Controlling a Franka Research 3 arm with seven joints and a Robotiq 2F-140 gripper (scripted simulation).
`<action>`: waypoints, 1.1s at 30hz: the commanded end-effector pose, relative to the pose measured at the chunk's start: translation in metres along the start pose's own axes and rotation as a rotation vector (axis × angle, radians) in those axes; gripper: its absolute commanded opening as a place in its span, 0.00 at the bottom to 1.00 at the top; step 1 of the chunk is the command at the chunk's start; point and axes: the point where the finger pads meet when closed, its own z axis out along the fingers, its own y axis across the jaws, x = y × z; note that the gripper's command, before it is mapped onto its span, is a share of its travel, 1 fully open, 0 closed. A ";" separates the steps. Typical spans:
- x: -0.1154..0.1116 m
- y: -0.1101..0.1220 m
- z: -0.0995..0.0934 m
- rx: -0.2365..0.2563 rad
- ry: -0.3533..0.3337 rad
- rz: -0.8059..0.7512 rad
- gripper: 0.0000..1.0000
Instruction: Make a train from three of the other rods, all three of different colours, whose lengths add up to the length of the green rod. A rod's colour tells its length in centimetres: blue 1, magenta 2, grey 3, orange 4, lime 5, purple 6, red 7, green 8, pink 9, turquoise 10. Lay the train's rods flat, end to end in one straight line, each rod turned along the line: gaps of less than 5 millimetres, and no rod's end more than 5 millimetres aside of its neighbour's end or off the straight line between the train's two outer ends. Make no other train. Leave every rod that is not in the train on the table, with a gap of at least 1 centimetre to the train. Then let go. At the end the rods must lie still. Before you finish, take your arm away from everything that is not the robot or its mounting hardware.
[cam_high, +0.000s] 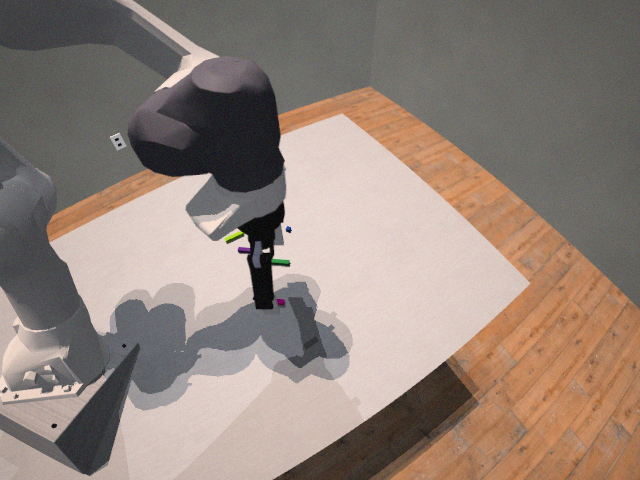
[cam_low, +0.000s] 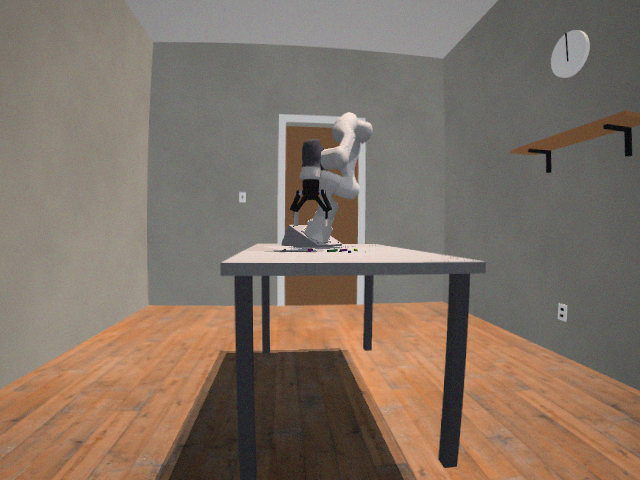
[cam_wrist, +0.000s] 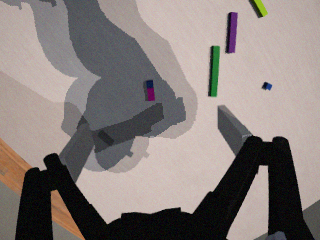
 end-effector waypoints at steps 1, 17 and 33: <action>0.003 0.006 0.001 0.009 0.002 -0.167 1.00; 0.012 0.022 0.003 0.027 0.010 -0.512 1.00; 0.022 0.038 0.005 0.039 0.020 -0.847 1.00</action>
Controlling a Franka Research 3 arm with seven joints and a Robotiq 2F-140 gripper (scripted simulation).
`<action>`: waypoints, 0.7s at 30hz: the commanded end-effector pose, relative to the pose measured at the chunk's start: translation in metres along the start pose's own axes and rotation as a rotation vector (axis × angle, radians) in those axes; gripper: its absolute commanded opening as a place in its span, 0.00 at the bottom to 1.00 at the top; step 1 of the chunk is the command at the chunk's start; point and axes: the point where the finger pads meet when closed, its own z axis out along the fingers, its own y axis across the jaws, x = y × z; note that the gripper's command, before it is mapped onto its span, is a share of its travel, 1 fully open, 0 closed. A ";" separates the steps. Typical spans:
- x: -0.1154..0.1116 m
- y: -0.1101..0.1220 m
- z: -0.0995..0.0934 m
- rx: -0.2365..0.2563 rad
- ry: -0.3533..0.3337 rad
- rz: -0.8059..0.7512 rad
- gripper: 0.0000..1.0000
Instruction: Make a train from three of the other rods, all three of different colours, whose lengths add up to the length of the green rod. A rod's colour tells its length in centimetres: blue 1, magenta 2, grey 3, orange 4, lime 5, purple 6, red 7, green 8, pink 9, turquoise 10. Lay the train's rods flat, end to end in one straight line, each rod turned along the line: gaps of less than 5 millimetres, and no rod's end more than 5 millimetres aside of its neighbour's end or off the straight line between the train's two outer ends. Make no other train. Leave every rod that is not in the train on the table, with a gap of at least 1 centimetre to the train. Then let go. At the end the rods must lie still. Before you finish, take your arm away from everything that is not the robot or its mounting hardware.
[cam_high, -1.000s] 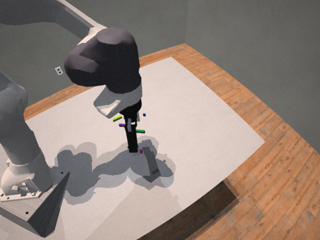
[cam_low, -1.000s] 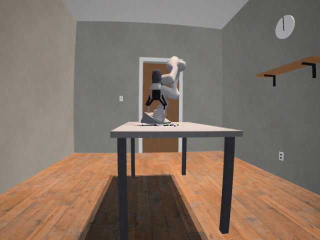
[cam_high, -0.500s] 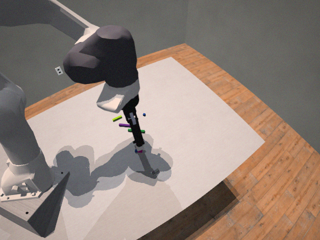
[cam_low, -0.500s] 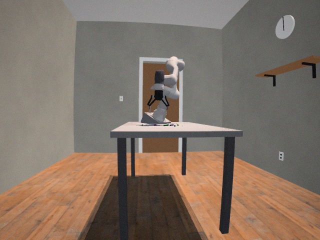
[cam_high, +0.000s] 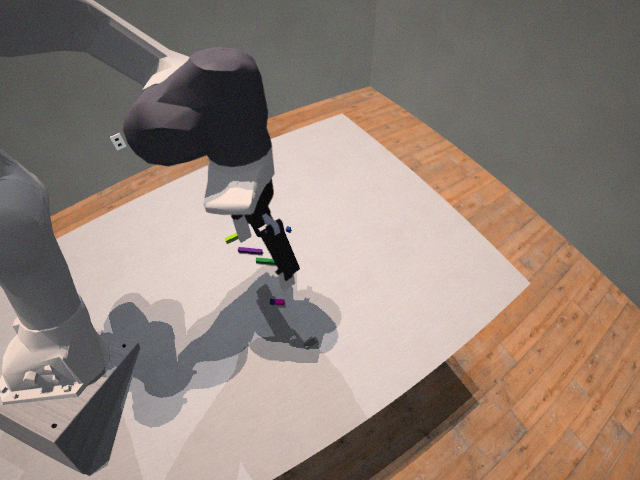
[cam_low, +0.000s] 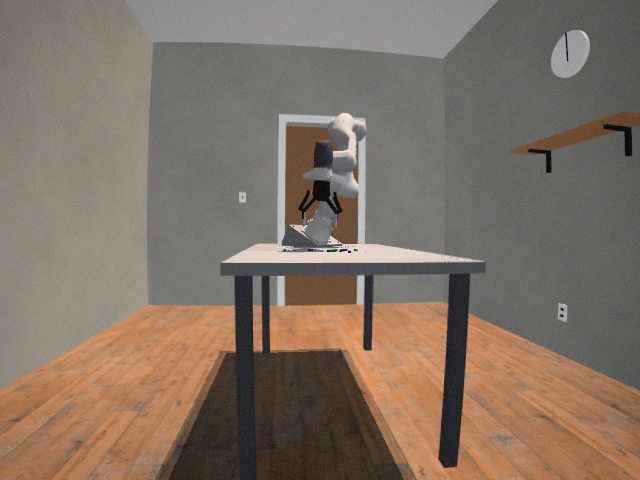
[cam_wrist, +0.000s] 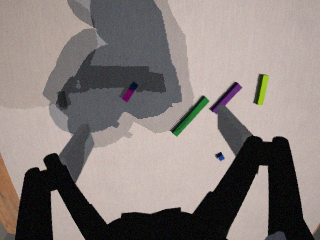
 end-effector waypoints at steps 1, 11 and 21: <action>-0.001 0.002 0.000 0.002 -0.004 -0.168 1.00; -0.002 0.013 0.001 0.007 0.001 -0.378 1.00; -0.004 0.026 0.001 0.012 0.005 -0.598 1.00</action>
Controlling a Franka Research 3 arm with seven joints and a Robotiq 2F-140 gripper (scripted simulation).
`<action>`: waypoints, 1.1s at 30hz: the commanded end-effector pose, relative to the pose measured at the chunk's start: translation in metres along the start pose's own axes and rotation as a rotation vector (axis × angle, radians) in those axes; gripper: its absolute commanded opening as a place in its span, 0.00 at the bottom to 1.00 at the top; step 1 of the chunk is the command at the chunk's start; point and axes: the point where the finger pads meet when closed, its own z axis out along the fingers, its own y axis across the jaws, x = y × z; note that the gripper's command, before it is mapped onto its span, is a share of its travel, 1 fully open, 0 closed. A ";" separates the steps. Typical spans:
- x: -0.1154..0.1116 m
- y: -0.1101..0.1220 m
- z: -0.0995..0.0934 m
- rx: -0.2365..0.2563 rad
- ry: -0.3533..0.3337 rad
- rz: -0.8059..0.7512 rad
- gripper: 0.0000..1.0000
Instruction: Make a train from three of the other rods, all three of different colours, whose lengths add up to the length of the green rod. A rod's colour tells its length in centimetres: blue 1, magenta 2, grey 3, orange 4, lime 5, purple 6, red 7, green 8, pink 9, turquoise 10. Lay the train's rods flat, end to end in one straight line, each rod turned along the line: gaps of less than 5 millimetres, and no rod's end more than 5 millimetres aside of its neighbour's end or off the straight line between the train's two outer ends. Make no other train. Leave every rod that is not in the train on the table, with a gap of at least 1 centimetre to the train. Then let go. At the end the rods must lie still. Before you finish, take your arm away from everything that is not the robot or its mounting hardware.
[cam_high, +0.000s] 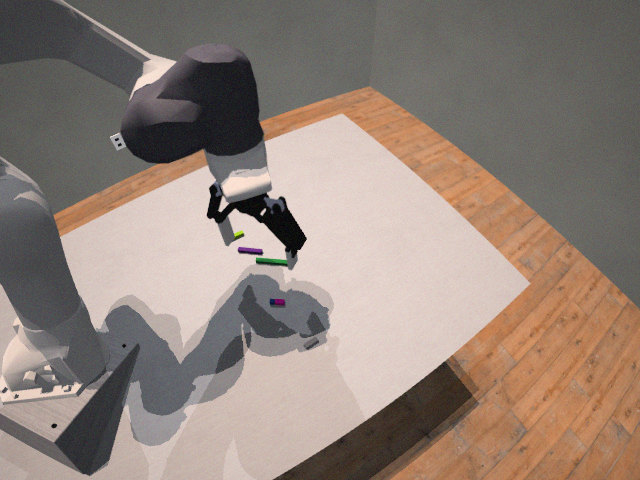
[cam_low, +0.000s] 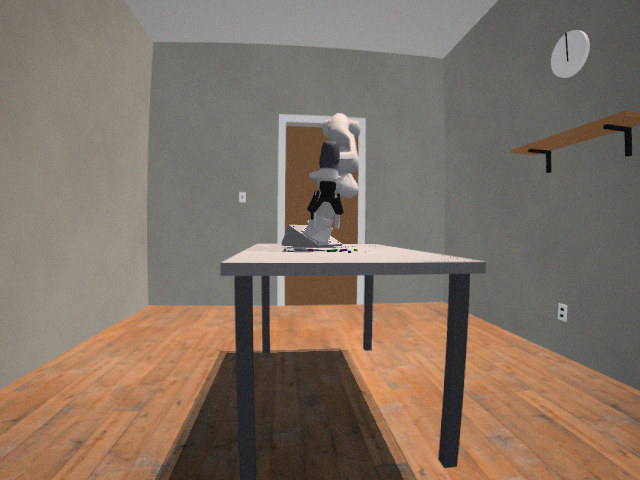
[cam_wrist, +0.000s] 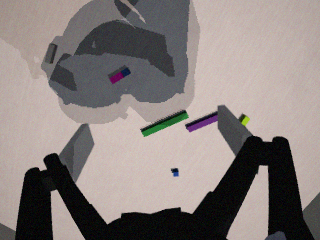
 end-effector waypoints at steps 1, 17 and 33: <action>-0.001 0.002 0.000 0.001 -0.002 -0.168 1.00; -0.012 0.019 0.001 0.006 0.001 -0.515 1.00; -0.023 0.037 0.002 0.010 0.001 -0.864 1.00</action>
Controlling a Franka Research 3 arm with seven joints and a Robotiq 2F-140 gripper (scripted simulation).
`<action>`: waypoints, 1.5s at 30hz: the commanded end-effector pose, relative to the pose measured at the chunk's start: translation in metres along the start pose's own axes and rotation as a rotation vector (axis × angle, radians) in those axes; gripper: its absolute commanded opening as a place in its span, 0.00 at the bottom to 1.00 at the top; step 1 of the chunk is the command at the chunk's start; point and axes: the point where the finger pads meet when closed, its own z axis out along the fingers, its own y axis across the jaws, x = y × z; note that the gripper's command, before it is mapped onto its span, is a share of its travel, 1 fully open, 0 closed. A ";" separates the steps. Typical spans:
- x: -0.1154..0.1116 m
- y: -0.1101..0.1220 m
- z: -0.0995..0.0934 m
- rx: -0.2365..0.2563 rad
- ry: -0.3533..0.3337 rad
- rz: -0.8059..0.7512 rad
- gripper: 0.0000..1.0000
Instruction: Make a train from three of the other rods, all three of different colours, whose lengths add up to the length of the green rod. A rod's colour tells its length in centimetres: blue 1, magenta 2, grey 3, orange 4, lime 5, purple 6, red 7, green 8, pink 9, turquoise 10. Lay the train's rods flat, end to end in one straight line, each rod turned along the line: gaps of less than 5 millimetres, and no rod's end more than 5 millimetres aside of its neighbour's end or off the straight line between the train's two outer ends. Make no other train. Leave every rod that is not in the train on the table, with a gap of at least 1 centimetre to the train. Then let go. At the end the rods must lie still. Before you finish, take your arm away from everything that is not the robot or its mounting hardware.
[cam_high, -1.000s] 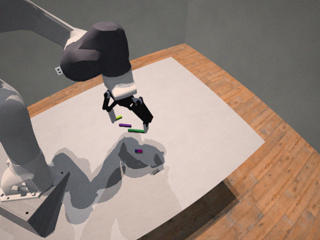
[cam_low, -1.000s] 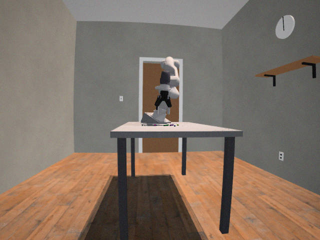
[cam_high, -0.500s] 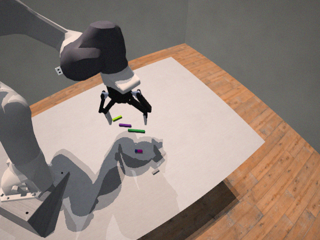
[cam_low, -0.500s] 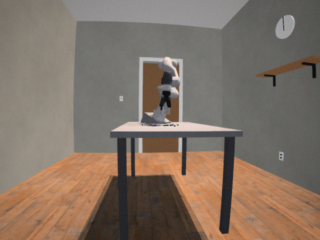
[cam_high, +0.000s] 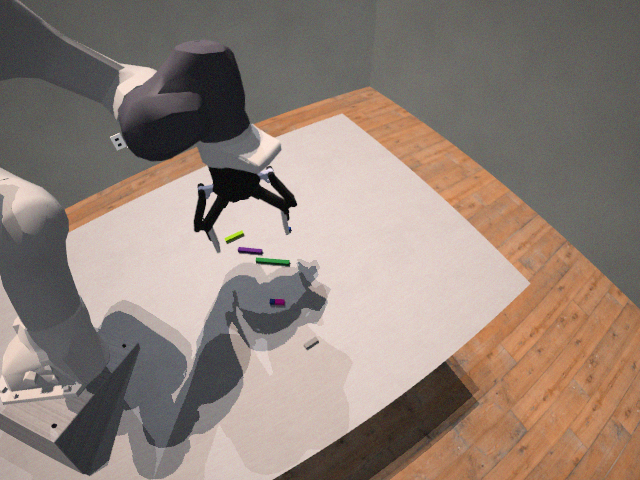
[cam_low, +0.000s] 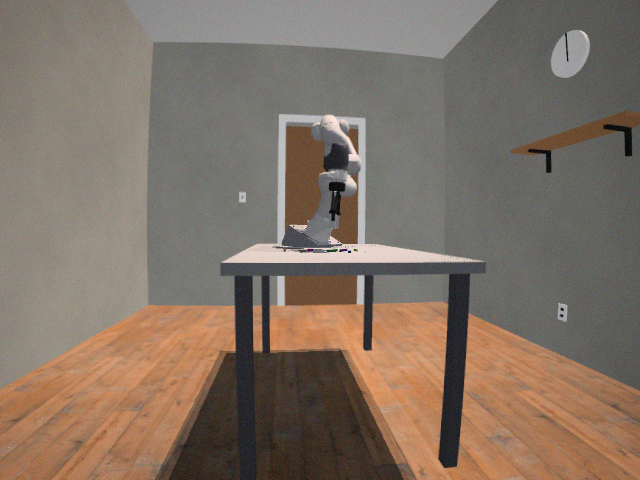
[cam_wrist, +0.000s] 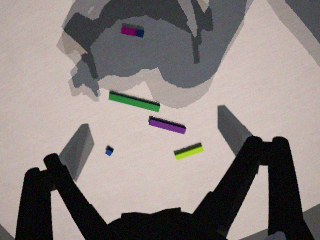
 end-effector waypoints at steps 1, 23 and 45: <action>-0.002 0.003 0.001 -0.006 0.000 -0.167 1.00; -0.029 0.013 0.002 0.002 -0.007 -0.624 1.00; -0.058 0.025 0.004 0.018 -0.019 -1.103 1.00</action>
